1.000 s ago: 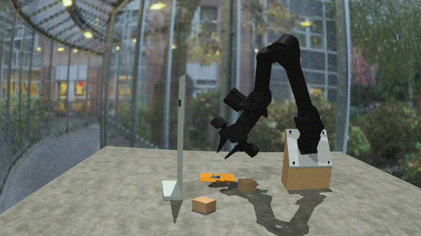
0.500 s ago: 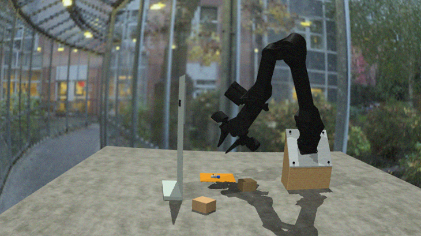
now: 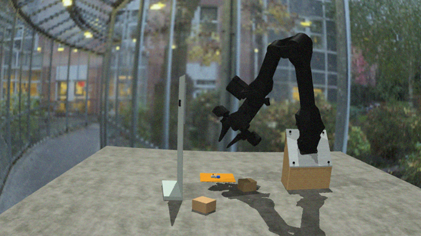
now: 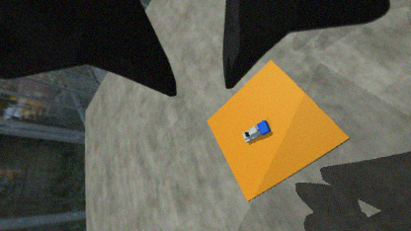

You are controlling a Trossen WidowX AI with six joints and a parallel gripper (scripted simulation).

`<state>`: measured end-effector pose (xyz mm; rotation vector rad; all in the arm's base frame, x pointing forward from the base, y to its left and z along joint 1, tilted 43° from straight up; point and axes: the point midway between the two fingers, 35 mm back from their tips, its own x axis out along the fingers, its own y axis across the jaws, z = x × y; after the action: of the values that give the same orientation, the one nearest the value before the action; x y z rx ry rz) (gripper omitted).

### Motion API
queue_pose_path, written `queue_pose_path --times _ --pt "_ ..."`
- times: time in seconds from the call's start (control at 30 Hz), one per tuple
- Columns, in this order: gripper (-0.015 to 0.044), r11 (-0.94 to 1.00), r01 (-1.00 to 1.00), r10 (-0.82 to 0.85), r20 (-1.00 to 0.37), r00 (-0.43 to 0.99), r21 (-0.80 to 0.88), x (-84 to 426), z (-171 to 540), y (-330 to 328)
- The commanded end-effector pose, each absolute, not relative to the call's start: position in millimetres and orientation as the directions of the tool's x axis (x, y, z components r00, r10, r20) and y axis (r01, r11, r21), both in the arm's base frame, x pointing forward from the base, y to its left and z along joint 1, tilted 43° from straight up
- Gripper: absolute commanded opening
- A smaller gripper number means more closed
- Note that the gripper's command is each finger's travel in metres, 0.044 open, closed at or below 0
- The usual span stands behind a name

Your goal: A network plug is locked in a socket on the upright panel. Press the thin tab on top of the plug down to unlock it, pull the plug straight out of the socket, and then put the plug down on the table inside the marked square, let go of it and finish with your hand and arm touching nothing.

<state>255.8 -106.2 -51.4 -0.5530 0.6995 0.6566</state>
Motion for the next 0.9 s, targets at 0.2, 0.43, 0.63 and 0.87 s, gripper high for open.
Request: queue_pose_path --times 0.2,0.43,0.63,0.87 --pt "0.0156 0.676 -0.697 0.347 -0.730 0.589 -0.241 257.9 -34.3 -129.3" --pt "0.0156 0.672 -0.699 0.348 -0.730 0.588 -0.243 257.2 -16.1 -147.2" --pt "0.0156 0.669 -0.701 0.349 -0.728 0.590 -0.247 254.7 1.7 -161.4" --pt "0.0156 0.665 -0.704 0.353 -0.725 0.591 -0.250 249.6 24.0 -175.8"
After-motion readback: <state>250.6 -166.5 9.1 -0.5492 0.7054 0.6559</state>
